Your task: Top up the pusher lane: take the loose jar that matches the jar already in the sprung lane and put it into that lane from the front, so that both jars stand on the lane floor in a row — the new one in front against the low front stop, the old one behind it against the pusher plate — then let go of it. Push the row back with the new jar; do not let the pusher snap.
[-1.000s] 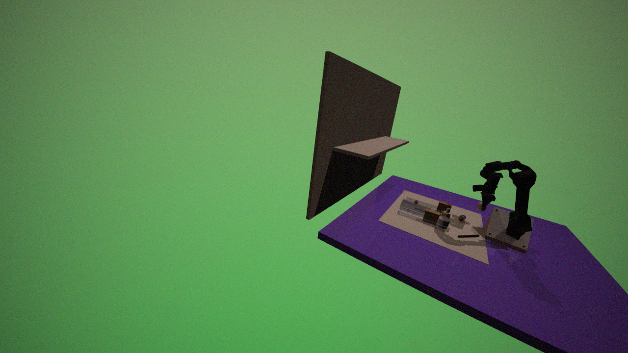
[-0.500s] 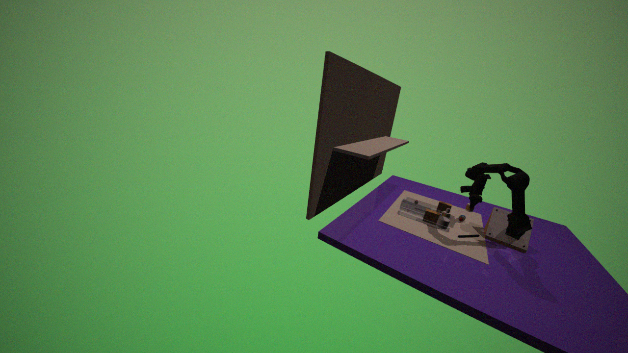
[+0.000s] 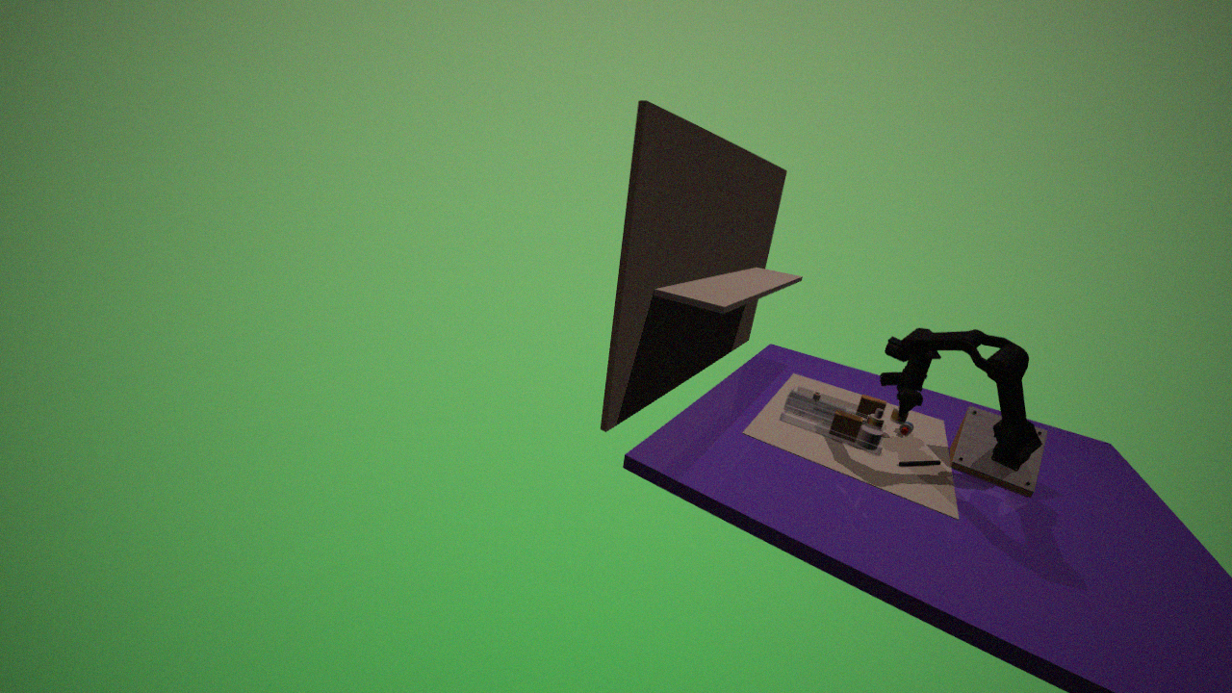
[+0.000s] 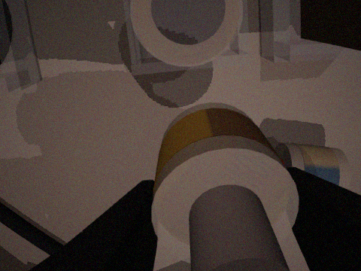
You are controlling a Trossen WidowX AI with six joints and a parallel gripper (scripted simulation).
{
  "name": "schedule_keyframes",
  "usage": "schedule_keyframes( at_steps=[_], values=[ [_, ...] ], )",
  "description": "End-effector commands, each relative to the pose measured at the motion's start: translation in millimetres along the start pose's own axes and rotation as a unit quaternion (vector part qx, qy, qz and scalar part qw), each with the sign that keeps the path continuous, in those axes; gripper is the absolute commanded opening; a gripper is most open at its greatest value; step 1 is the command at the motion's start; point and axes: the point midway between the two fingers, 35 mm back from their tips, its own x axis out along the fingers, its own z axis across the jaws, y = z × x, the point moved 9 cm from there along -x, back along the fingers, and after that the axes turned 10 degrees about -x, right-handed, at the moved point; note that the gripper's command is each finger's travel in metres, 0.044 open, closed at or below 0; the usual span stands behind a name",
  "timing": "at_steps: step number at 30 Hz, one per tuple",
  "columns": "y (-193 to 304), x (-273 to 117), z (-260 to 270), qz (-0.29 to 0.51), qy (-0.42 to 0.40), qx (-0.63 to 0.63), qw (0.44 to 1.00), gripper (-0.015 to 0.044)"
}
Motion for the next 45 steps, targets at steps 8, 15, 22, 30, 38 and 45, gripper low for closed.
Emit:
schedule_keyframes(
  at_steps=[8,15,22,30,38,45],
  values=[
    [-7,10,5,-0.008,0.004,-0.002,1.0,0.0],
    [-7,23,5,-0.008,0.003,-0.002,1.0,0.0],
    [-9,23,4,-0.008,0.003,-0.002,1.0,0.0],
    [-13,23,4,-0.008,0.003,-0.002,1.0,0.0],
    [-17,23,3,-0.009,0.004,-0.002,1.0,0.0],
    [-20,23,2,-0.009,0.004,-0.002,1.0,0.0]
  ],
)
